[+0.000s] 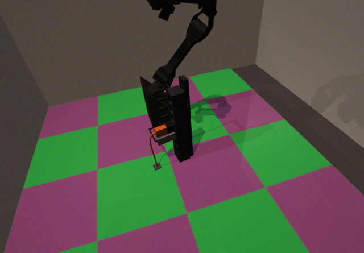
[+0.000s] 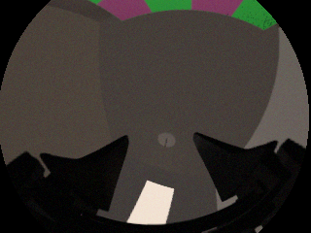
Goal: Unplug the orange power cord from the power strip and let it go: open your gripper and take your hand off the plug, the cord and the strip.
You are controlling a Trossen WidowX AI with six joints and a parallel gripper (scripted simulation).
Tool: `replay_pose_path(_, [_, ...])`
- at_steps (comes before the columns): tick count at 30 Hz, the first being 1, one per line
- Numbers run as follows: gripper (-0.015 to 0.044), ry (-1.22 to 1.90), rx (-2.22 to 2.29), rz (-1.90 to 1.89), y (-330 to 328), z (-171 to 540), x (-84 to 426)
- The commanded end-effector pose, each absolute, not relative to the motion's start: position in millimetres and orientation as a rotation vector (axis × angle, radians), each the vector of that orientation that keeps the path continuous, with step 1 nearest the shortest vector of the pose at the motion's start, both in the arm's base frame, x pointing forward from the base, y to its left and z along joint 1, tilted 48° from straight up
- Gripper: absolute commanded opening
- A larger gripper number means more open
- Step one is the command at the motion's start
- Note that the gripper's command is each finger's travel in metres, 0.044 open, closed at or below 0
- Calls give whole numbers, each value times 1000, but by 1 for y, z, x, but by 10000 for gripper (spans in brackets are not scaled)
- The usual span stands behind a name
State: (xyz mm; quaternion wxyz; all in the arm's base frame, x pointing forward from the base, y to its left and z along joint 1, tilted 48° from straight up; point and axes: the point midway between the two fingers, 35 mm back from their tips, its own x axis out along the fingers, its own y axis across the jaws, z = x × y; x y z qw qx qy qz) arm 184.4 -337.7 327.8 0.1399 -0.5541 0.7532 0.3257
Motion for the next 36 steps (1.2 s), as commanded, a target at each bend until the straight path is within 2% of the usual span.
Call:
replay_pose_path(1, [374, 2168, -1596, 930, -338, 325, 186])
replay_pose_path(9, [164, 1875, -1175, 533, -318, 217, 240])
replay_pose_path(21, [160, 1690, -379, 219, -257, 103, 278])
replay_pose_path(36, [160, 1690, 785, -151, -152, 8, 288])
